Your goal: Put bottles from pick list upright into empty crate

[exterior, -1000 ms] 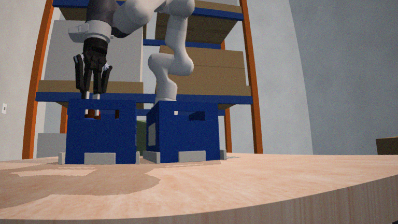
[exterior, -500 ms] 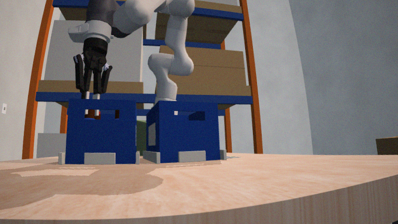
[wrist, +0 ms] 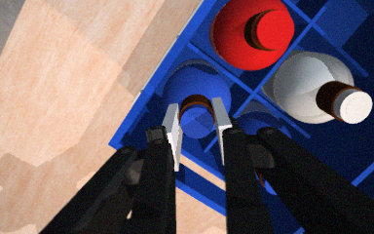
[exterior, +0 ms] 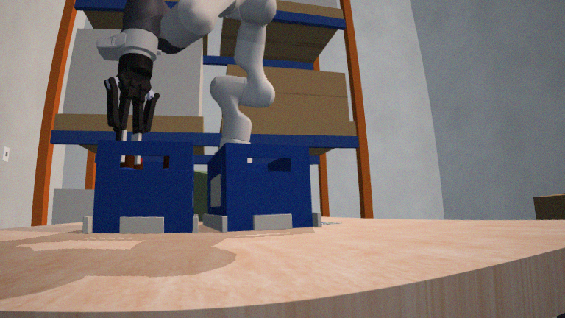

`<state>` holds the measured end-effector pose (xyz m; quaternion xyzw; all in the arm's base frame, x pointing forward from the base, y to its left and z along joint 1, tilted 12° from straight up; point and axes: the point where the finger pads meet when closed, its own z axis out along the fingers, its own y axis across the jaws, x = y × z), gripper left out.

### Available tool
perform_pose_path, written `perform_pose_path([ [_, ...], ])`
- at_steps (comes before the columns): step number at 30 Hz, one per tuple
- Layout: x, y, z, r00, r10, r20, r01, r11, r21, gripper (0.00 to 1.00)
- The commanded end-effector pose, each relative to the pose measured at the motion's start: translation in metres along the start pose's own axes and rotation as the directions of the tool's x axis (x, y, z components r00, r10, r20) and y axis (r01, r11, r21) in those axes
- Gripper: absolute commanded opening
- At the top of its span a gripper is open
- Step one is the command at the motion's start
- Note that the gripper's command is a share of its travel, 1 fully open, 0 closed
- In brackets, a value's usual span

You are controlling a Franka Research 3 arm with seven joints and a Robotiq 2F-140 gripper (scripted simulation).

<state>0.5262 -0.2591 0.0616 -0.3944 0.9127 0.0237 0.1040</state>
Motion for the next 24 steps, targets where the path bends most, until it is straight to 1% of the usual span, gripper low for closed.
perform_pose_path([
  [1,0.0,-0.001,-0.001,1.0,-0.004,0.001,0.004,1.0,0.002,0.0],
  [6,0.0,-0.001,-0.001,1.0,-0.004,0.001,0.004,1.0,0.002,0.0],
  [17,0.0,-0.001,-0.02,1.0,-0.004,0.001,0.004,1.0,0.002,0.0],
  [19,0.0,-0.001,-0.02,1.0,-0.004,0.001,0.004,1.0,0.002,0.0],
  [24,0.0,-0.001,-0.028,1.0,-0.004,0.001,0.004,1.0,0.002,0.0],
])
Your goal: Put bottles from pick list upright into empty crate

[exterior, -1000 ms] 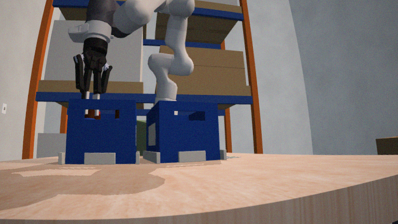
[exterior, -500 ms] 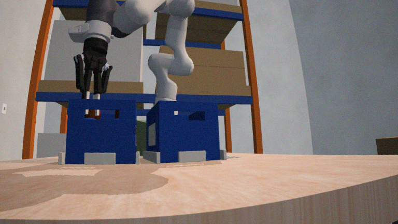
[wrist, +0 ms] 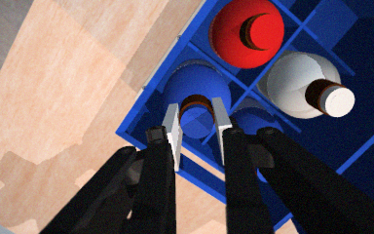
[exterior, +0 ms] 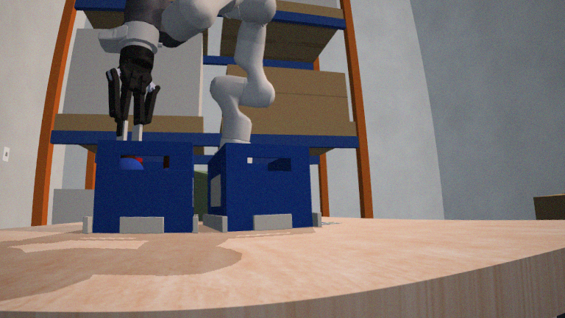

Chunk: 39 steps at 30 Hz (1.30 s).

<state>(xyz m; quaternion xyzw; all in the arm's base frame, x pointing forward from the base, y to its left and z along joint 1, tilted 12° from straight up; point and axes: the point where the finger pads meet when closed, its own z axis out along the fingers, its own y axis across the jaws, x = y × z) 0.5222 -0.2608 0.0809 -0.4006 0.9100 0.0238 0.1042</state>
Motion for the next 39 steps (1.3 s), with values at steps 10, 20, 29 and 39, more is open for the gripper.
perform_pose_path([
  [10,0.0,-0.002,-0.025,1.0,0.009,0.0,-0.009,1.0,0.004,0.0],
  [20,0.0,-0.002,-0.038,1.0,0.009,0.0,-0.009,1.0,0.004,0.0],
  [29,0.0,-0.002,-0.05,1.0,0.009,0.0,-0.009,1.0,0.004,0.0],
  [39,0.0,-0.002,-0.067,1.0,0.009,0.0,-0.009,1.0,0.004,0.0],
])
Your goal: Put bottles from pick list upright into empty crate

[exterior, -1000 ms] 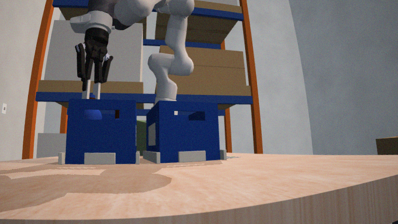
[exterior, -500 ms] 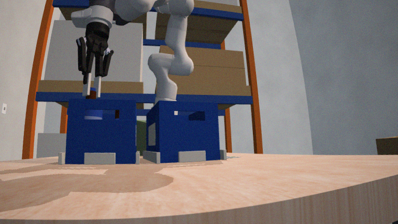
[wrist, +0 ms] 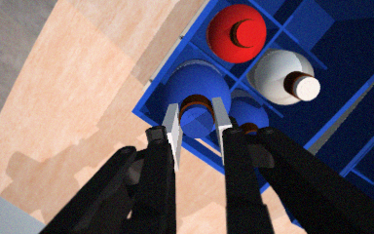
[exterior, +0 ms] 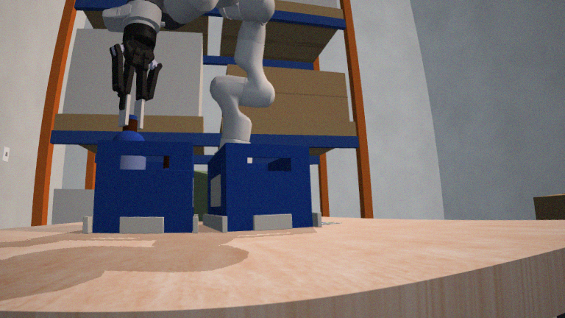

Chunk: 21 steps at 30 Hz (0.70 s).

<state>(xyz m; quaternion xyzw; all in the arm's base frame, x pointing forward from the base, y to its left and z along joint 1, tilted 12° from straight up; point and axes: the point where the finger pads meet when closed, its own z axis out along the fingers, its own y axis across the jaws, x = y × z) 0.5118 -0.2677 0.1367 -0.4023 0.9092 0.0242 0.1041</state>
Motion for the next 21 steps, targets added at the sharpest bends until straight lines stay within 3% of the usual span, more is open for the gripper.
perform_pose_path([
  [1,0.0,-0.002,-0.011,1.0,0.013,0.0,-0.013,1.0,0.005,0.0],
  [21,0.0,-0.002,-0.041,1.0,0.013,0.0,-0.013,1.0,0.005,0.0],
])
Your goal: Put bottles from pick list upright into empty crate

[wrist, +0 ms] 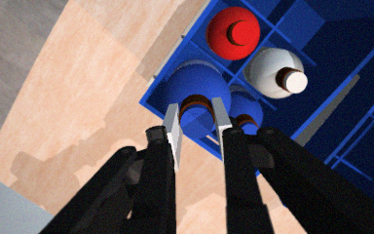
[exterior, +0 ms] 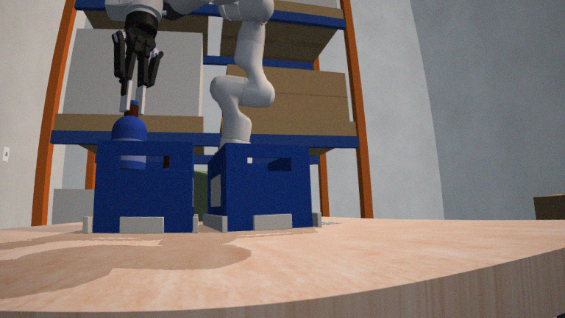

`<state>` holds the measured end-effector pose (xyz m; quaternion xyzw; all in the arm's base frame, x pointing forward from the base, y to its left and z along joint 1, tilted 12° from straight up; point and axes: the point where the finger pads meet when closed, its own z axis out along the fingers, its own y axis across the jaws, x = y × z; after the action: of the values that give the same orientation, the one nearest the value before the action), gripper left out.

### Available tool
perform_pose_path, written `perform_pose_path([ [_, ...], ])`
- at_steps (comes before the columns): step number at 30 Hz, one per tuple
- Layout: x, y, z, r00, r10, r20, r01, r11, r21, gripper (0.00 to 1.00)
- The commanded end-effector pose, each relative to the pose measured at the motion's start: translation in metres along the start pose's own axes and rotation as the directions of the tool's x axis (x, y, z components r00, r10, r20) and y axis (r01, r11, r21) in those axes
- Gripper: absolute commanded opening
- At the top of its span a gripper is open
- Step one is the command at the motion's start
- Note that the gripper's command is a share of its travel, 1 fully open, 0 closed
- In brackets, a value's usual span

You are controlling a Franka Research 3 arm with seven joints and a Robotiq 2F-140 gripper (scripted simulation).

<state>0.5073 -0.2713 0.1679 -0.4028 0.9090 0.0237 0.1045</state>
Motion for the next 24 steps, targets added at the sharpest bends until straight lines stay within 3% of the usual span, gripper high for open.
perform_pose_path([
  [1,0.001,-0.002,-0.011,1.0,0.014,0.0,-0.014,1.0,0.004,0.0],
  [24,0.001,-0.002,-0.043,1.0,0.014,0.0,-0.014,1.0,0.004,0.0],
])
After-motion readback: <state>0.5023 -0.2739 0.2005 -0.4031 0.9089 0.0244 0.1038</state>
